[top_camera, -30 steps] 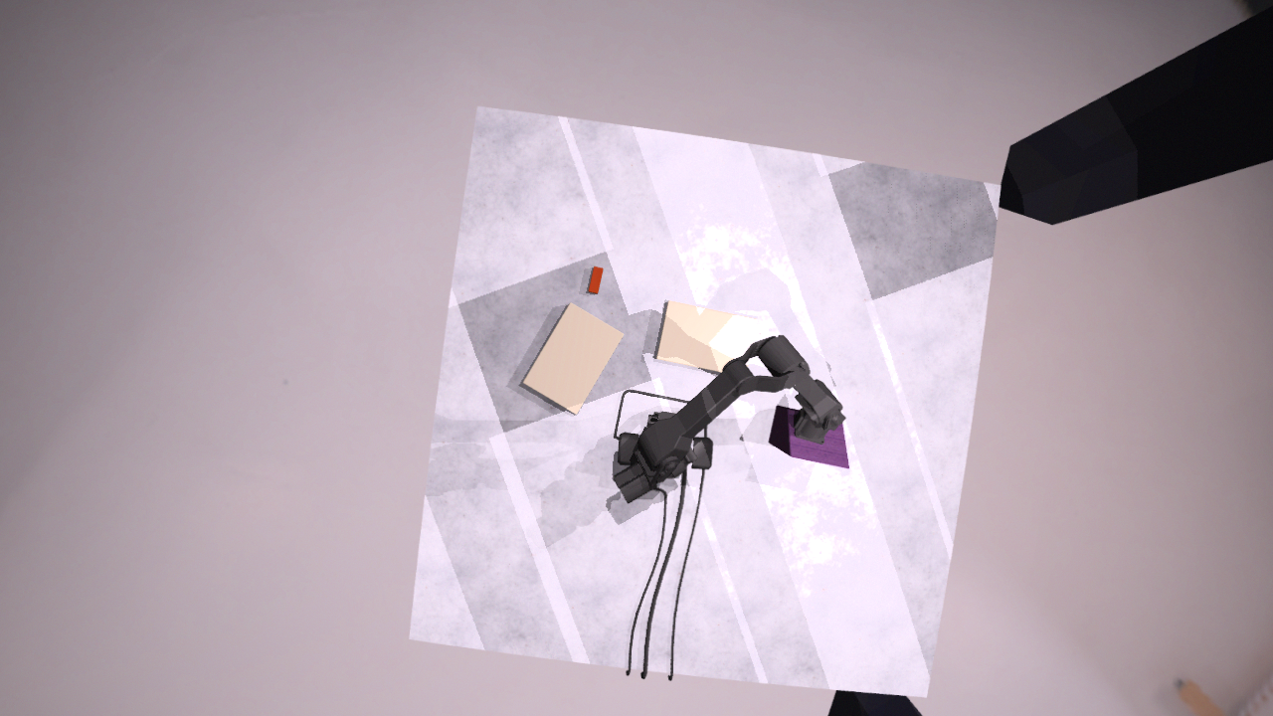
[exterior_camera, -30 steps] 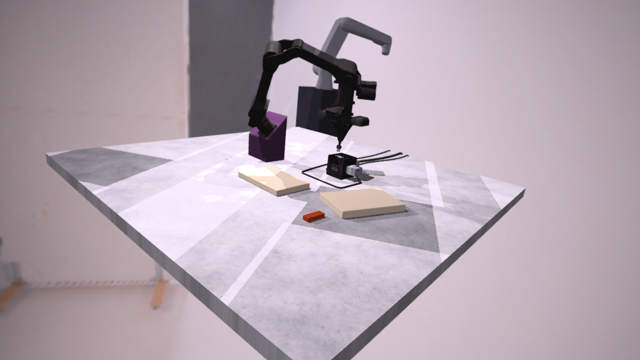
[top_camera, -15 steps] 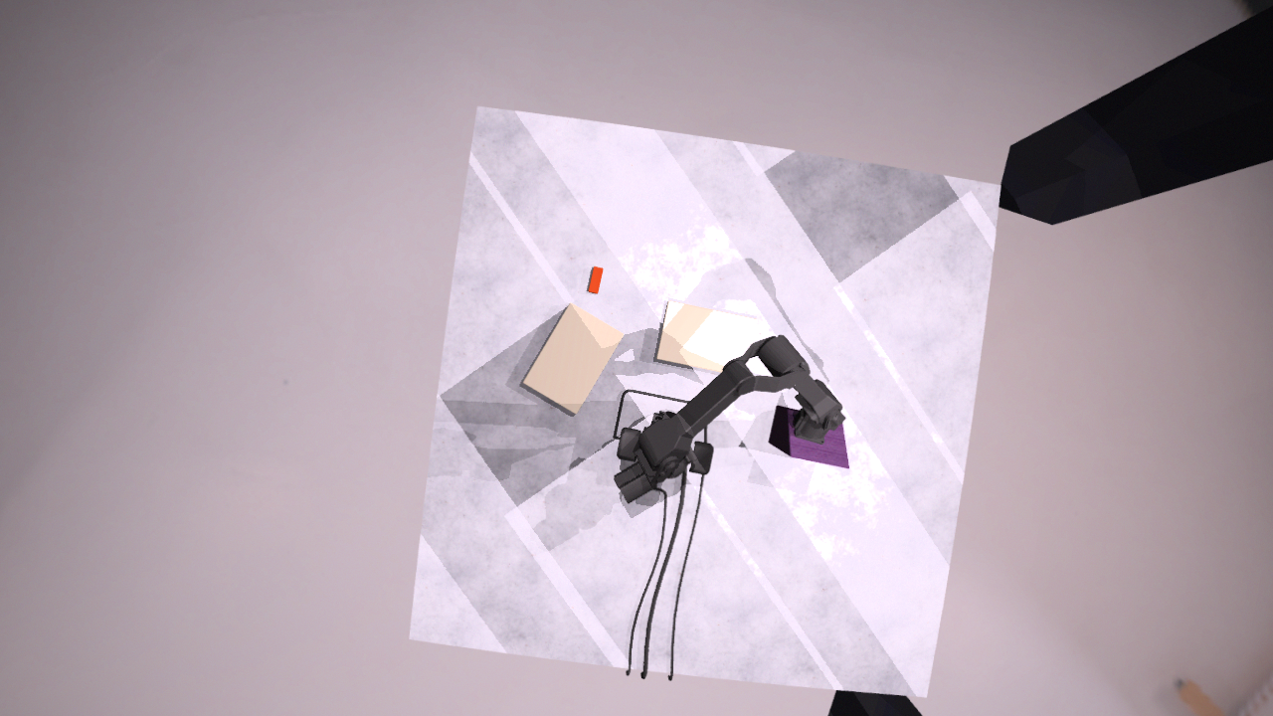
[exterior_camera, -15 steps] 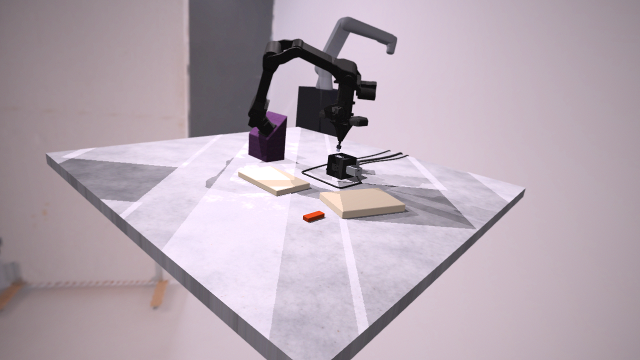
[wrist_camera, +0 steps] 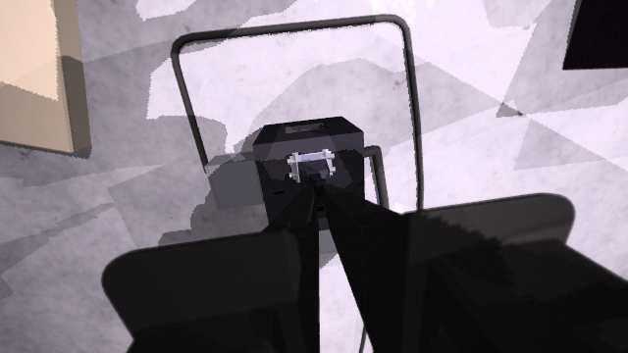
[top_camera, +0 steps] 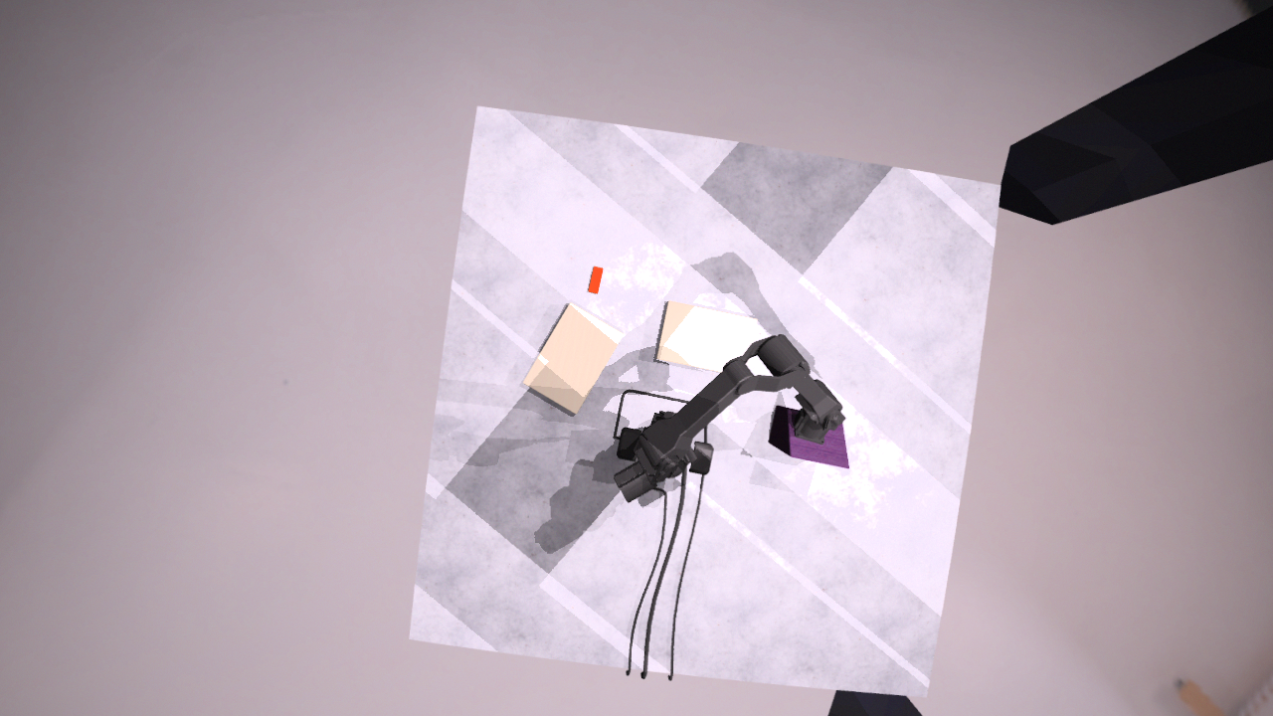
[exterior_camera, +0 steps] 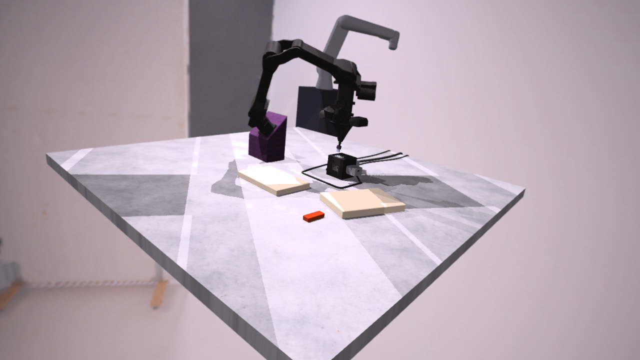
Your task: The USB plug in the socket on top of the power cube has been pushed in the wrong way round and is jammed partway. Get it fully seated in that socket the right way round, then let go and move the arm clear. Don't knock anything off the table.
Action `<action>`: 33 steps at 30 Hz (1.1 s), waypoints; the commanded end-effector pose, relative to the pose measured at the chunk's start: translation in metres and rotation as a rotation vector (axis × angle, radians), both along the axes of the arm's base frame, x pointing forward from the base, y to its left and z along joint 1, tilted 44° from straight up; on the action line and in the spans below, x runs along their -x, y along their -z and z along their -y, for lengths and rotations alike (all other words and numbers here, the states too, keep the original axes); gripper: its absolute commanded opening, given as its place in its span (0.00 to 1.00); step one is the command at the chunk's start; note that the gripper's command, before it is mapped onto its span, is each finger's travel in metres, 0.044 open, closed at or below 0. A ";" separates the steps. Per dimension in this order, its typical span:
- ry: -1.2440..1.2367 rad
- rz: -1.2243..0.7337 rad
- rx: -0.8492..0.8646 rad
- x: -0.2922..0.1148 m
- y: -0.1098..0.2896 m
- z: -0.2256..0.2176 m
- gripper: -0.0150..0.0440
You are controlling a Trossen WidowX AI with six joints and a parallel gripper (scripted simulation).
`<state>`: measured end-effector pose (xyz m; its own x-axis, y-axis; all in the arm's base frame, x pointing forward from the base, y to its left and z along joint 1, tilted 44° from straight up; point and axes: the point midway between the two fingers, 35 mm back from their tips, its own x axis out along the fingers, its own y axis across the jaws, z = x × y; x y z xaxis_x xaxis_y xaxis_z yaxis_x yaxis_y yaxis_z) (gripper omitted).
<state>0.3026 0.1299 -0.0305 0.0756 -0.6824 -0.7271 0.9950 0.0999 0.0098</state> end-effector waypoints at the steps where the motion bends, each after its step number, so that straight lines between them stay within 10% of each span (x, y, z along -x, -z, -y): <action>1: -0.003 -0.004 -0.006 0.000 0.001 0.000 0.25; 33: -0.001 -0.005 -0.031 0.000 0.005 0.001 0.25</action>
